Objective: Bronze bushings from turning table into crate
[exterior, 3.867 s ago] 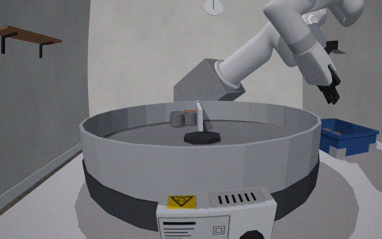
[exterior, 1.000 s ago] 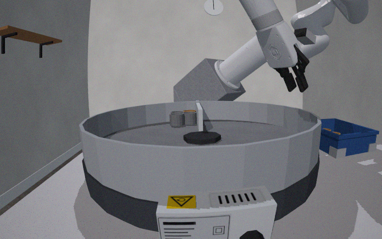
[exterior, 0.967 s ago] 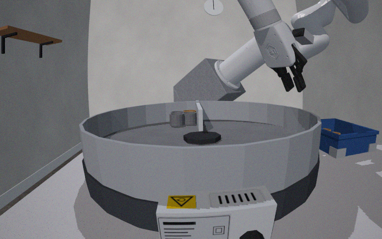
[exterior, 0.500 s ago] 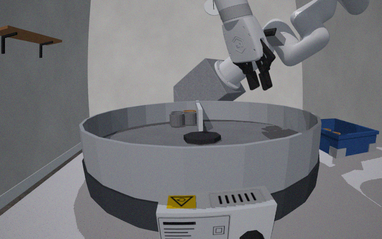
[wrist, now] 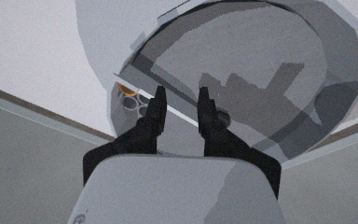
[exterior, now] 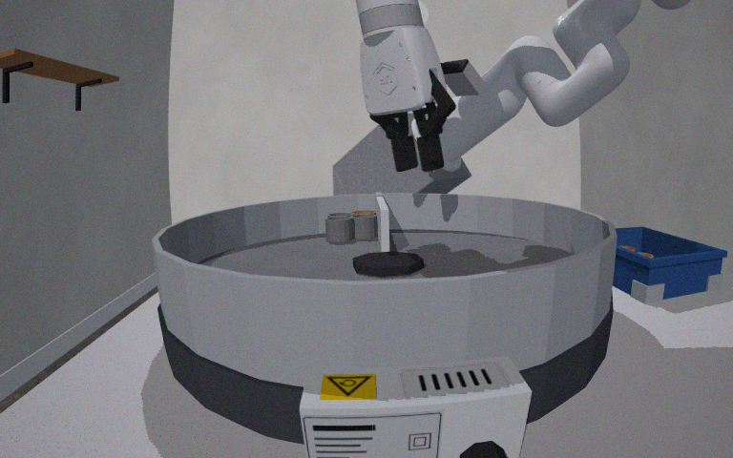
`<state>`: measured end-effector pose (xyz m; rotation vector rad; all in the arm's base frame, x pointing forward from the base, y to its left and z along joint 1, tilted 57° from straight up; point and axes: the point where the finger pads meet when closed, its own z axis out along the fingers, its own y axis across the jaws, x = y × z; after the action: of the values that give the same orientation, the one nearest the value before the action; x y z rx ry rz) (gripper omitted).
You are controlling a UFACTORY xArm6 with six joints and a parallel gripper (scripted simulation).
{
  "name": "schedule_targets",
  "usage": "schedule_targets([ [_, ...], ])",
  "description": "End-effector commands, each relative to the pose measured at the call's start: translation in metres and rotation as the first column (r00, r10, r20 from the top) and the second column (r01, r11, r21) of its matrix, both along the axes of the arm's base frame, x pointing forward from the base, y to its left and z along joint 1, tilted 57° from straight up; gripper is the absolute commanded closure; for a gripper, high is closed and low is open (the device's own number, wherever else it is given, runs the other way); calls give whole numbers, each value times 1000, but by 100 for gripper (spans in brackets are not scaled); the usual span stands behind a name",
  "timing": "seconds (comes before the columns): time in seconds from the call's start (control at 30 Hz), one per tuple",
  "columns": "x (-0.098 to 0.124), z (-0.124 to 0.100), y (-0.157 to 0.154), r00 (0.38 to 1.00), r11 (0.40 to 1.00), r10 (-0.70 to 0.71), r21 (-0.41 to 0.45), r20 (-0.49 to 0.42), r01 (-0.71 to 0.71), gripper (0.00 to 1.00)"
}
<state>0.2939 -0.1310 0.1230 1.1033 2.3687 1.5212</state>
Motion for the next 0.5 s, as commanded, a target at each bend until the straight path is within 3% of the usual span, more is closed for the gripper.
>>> schedule_targets([
  [0.0,11,-30,-31,998,997,-22,-68,54,26,60],
  [0.47,17,-68,-70,993,984,-44,-168,111,62,60],
])
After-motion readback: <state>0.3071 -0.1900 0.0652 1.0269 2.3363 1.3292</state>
